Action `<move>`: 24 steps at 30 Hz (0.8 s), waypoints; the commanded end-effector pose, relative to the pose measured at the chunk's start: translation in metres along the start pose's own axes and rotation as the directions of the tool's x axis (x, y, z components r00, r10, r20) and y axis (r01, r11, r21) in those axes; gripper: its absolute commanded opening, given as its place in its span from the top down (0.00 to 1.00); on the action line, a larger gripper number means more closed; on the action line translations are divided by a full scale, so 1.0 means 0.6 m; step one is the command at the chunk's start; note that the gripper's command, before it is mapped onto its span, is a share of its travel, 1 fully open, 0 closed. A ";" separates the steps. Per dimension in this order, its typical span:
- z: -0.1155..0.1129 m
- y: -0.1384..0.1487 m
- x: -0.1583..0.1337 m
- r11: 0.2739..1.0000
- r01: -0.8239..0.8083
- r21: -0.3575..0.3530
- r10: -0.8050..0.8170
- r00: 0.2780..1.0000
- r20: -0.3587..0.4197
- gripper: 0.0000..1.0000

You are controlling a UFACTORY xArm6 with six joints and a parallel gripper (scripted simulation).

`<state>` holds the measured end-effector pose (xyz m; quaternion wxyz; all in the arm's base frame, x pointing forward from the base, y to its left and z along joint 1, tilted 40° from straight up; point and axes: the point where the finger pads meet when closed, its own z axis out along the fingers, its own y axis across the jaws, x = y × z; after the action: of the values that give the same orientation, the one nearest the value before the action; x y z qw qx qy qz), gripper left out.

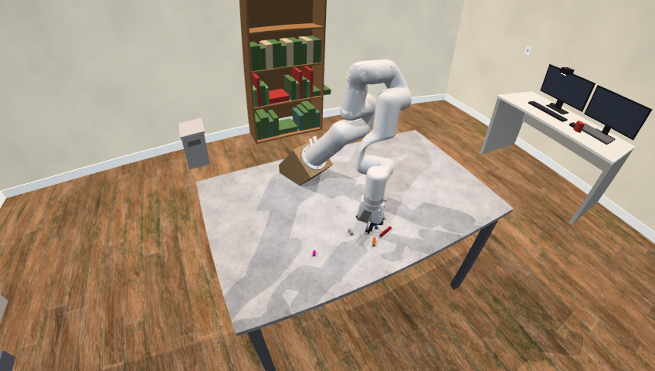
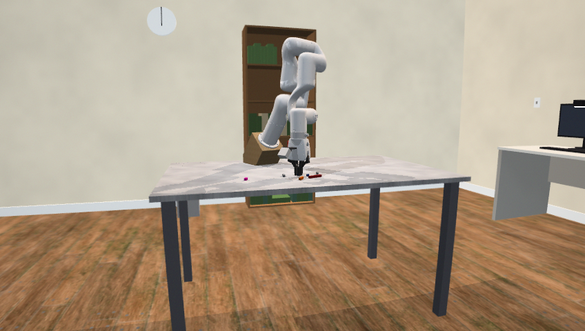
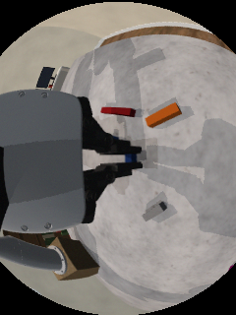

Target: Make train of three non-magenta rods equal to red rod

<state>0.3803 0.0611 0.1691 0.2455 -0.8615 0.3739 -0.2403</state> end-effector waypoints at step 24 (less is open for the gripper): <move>-0.158 -0.002 0.001 1.000 0.000 -0.002 0.000 1.000 -0.001 0.96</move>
<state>0.3366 0.0396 0.2294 0.2487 -0.8591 0.3730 -0.2468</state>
